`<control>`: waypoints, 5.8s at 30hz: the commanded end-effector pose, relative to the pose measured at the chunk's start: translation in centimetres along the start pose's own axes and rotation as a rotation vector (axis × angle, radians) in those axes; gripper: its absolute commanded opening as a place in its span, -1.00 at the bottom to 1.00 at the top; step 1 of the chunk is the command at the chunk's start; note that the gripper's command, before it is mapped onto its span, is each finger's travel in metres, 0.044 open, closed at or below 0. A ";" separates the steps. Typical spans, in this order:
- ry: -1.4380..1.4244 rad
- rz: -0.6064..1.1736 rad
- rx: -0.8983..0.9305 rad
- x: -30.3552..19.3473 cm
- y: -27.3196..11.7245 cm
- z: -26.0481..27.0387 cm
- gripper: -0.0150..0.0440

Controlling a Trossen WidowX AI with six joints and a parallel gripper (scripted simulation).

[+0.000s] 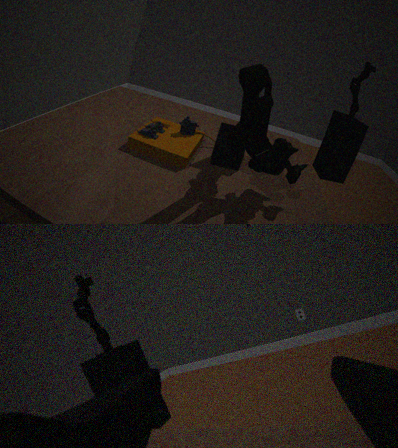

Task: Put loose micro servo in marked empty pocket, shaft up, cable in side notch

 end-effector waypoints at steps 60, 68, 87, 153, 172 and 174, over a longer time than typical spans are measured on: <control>0.004 0.285 -0.853 3.1 -13.8 -8.9 1.00; 0.006 0.332 -0.990 4.1 -16.5 -9.1 1.00; 0.083 0.390 -1.269 6.0 -21.8 -7.7 1.00; 0.568 0.300 -1.974 7.1 -33.2 0.7 1.00; 0.941 0.025 -2.217 5.6 -36.0 5.8 1.00; 0.987 -0.016 -2.247 5.4 -36.3 6.5 1.00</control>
Point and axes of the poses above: the point midway between the two fingers, 35 mm back from their tips, its own y axis out along the fingers, its own z axis across the jaws, x = y × z, the point moved 10 cm from there along -y, back along the fingers, and after that the axes turned 10 degrees about y, right-handed, at the moved point
